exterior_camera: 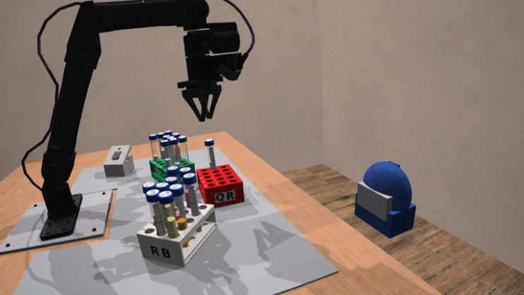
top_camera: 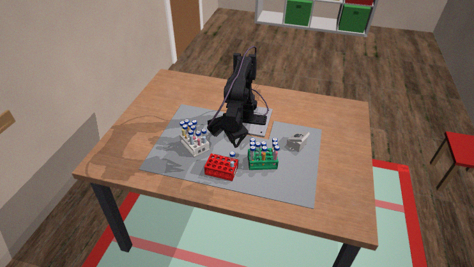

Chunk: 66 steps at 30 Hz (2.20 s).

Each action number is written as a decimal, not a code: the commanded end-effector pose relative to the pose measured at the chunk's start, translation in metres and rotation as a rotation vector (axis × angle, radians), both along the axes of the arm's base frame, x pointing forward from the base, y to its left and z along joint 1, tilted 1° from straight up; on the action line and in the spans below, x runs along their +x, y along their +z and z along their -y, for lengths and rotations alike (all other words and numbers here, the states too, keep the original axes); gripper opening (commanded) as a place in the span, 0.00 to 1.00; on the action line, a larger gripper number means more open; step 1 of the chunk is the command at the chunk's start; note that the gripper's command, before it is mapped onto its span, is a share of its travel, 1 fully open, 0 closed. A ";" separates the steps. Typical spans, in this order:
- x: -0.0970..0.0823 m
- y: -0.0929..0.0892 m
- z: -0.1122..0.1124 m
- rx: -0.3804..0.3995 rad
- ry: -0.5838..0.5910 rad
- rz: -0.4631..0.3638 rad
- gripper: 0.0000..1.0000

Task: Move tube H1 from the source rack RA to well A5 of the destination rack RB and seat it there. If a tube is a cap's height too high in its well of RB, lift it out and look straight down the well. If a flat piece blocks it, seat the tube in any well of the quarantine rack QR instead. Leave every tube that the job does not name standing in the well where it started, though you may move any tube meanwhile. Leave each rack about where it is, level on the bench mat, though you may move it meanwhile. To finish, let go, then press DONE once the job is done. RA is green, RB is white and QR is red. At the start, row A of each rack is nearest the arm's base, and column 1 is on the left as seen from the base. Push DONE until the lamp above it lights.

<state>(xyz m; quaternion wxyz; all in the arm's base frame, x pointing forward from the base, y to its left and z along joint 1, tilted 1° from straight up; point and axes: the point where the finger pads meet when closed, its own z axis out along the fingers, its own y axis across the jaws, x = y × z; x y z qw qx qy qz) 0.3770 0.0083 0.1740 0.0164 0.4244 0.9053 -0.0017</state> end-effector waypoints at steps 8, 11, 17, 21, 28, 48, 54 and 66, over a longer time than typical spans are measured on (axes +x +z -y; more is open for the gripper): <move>-0.002 0.009 0.006 -0.006 -0.003 -0.018 0.30; -0.003 0.009 0.006 -0.006 -0.003 -0.018 0.30; -0.045 0.008 0.022 -0.008 0.165 -0.042 0.30; -0.062 0.006 0.035 -0.010 0.298 -0.018 0.30; -0.086 0.004 0.047 -0.007 0.348 -0.018 0.30; -0.080 0.004 -0.058 -0.013 0.353 -0.012 0.30; -0.085 0.004 -0.090 -0.008 0.354 -0.026 0.30; -0.094 0.011 -0.129 -0.006 0.354 -0.018 0.30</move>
